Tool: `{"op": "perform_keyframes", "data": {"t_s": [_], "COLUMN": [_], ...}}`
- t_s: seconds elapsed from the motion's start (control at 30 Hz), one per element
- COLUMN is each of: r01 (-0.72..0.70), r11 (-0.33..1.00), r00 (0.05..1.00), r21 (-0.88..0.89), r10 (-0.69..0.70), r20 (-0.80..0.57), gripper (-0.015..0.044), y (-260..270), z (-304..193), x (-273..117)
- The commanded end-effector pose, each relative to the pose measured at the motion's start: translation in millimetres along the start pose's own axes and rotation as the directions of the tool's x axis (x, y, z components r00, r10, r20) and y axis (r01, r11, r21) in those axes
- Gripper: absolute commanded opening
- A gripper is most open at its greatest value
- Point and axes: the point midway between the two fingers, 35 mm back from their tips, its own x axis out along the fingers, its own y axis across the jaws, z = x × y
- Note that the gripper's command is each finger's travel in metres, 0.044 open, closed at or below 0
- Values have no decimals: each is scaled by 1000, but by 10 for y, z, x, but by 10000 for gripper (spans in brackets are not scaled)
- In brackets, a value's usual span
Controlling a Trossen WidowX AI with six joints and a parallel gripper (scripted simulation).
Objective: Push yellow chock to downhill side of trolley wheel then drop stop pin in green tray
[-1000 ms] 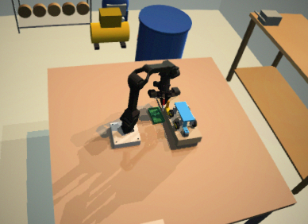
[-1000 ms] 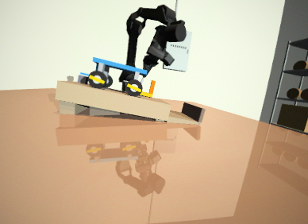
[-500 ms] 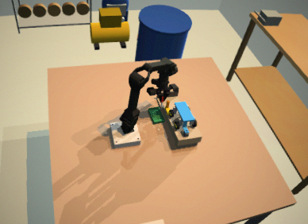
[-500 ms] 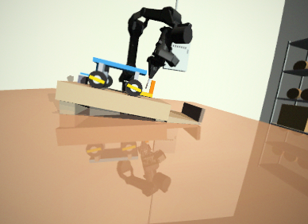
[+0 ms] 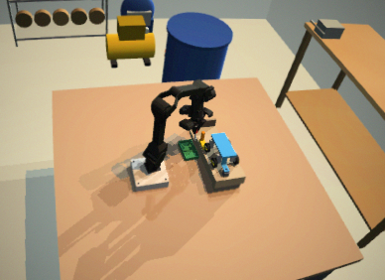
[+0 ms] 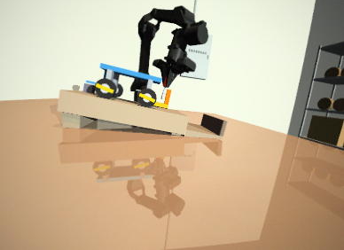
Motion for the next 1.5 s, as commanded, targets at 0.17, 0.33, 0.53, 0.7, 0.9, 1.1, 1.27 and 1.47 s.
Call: {"op": "perform_keyframes", "data": {"t_s": [0.17,0.33,0.53,0.7,0.9,1.1,1.27,1.47], "r01": [58,75,103,132,170,203,204,204], "r11": [959,907,817,722,586,450,445,445], "r00": [998,997,993,990,985,979,979,979], "r21": [-277,-415,-568,-680,-793,-870,-872,-872], "r10": [-50,-53,-56,-60,-67,-74,-74,-73], "r20": [36,65,99,128,162,191,192,192], "gripper": [0,0,0,0,0,0,0,0], "y": [13,16,19,20,21,21,21,55], "z": [-9,-19,-31,-42,-55,-66,-67,-31], "x": [-11,-7,-4,-3,-3,-5,-5,52]}}
